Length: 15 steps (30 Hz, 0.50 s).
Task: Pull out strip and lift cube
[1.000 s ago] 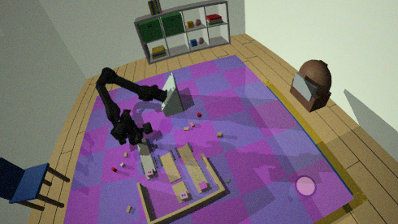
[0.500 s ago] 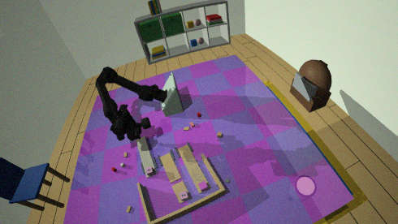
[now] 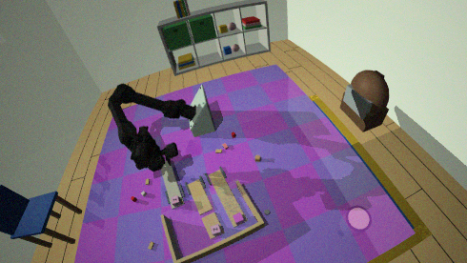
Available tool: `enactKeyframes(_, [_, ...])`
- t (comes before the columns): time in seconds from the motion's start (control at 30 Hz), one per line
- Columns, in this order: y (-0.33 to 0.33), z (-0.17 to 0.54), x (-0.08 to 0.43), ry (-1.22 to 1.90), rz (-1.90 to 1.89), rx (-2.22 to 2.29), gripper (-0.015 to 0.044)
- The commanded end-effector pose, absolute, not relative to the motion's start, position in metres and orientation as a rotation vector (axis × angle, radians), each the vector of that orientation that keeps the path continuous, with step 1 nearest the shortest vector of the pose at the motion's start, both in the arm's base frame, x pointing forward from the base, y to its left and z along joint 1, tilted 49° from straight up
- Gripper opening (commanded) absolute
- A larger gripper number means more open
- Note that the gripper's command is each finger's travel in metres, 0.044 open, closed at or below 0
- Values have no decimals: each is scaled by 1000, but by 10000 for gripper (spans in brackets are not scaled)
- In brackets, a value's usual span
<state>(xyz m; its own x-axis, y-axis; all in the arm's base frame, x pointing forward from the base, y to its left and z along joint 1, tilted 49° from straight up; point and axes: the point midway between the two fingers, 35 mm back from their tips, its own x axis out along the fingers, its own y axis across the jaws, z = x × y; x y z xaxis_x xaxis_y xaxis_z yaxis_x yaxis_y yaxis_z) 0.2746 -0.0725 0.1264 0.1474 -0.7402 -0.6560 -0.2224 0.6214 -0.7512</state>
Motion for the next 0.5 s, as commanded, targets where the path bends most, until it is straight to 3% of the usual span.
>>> enactKeyframes(0.0, [-67,126,288,1406,-459,-875,367])
enactKeyframes(0.1, [-62,124,299,1406,-459,-874,440])
enactKeyframes(0.47, [-44,119,337,1404,-459,-873,440])
